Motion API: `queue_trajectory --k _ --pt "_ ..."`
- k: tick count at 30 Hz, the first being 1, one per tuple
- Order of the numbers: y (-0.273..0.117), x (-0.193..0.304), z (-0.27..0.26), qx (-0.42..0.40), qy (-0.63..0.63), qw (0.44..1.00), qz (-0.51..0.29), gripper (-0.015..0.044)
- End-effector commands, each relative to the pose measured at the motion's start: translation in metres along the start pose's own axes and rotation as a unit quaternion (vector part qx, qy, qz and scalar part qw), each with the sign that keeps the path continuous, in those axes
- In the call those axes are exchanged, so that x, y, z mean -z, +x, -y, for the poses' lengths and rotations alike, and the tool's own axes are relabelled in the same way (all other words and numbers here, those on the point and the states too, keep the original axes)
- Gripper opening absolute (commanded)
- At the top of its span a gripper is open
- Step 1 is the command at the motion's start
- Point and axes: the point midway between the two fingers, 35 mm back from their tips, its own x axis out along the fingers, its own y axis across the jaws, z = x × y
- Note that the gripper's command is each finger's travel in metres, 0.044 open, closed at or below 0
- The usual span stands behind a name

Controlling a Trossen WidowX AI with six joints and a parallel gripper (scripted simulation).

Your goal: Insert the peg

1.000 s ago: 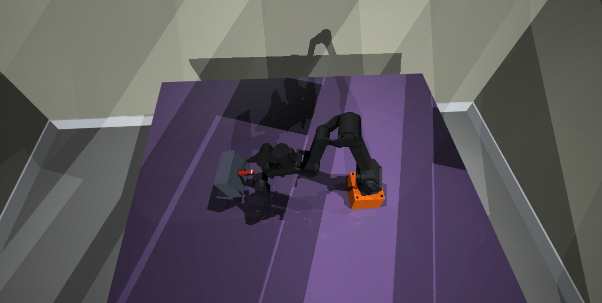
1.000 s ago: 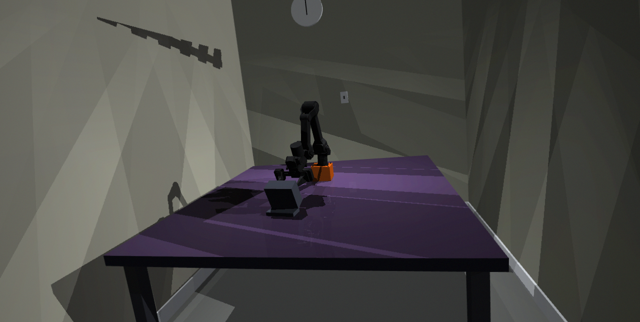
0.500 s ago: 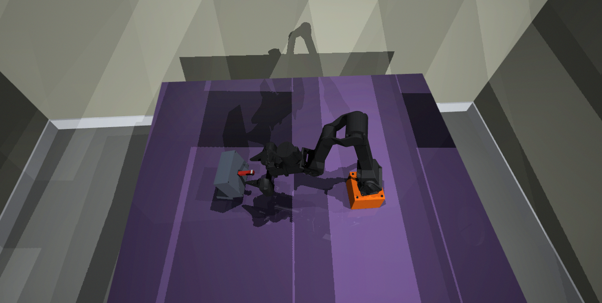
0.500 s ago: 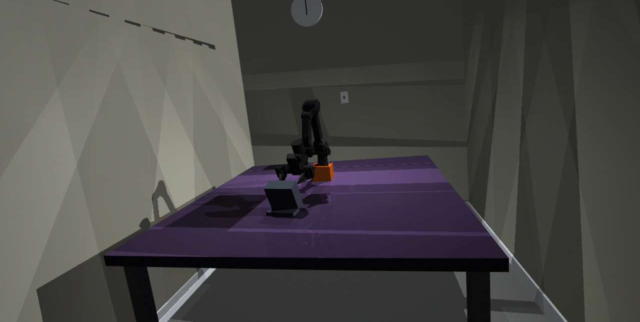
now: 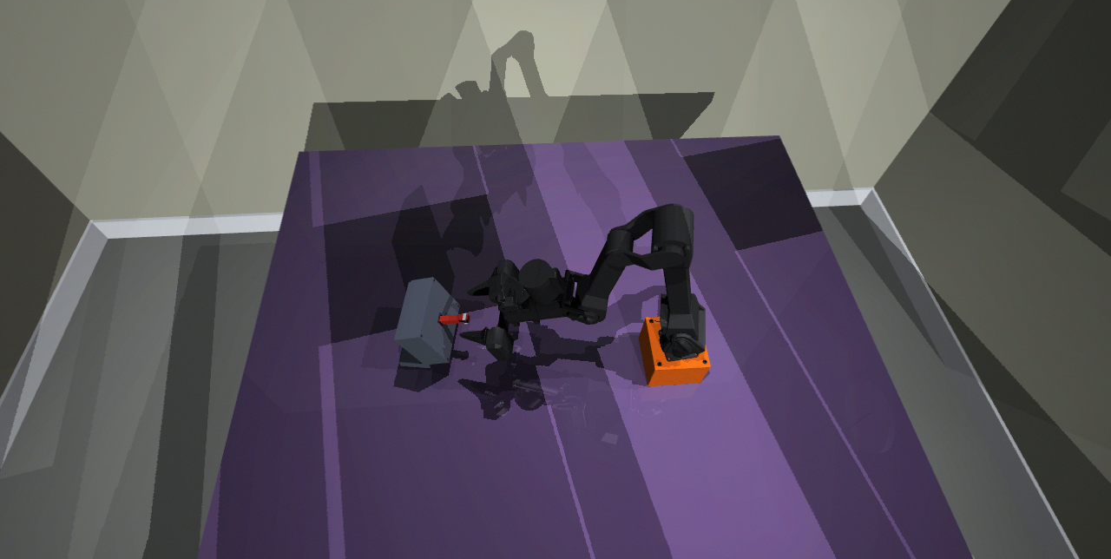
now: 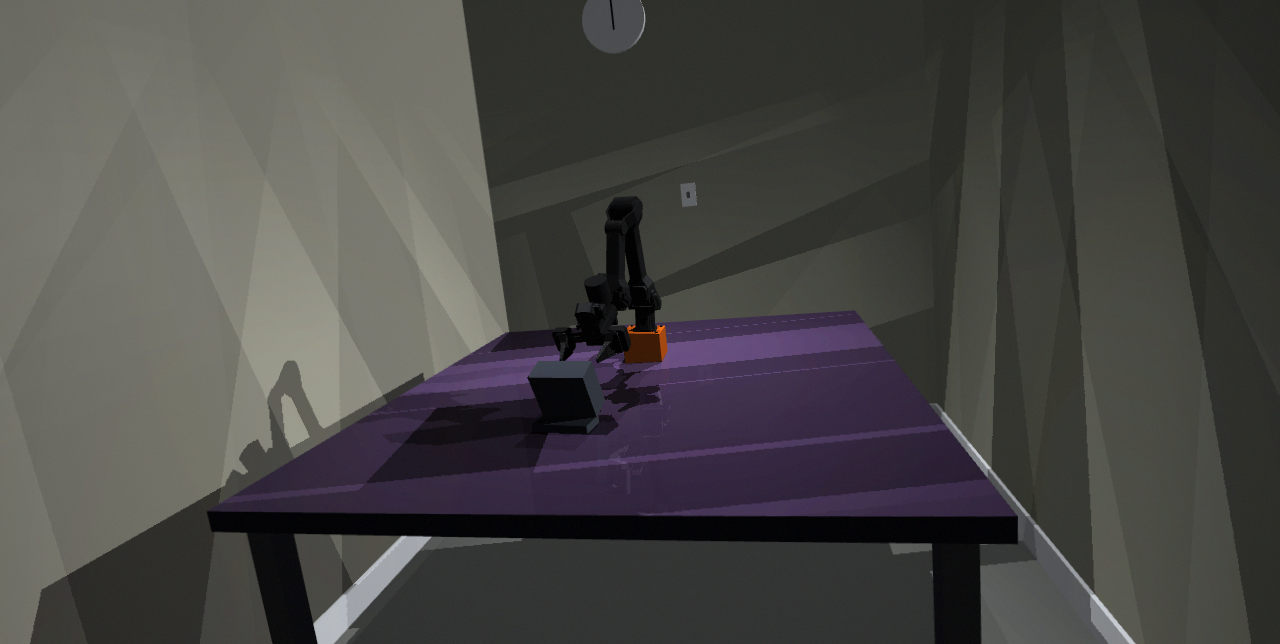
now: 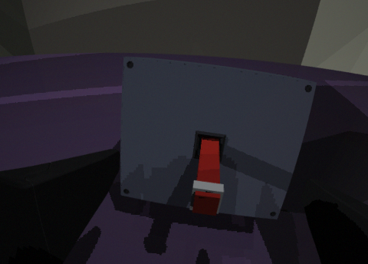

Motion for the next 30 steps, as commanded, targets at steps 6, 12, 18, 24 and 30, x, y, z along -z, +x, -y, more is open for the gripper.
queue_trajectory --k 6,12,18,24,30 --pt "-0.01 -0.001 0.0 -0.001 -0.001 1.0 0.0 0.044" --pt "-0.016 -0.001 0.0 -0.001 -0.001 1.0 0.0 0.044" --pt "-0.022 -0.002 0.0 -0.001 -0.001 1.0 0.0 0.044" --pt "-0.027 -0.002 0.0 -0.001 -0.001 1.0 0.0 0.044" --pt "-0.032 -0.003 0.0 0.0 -0.001 1.0 0.0 0.044"
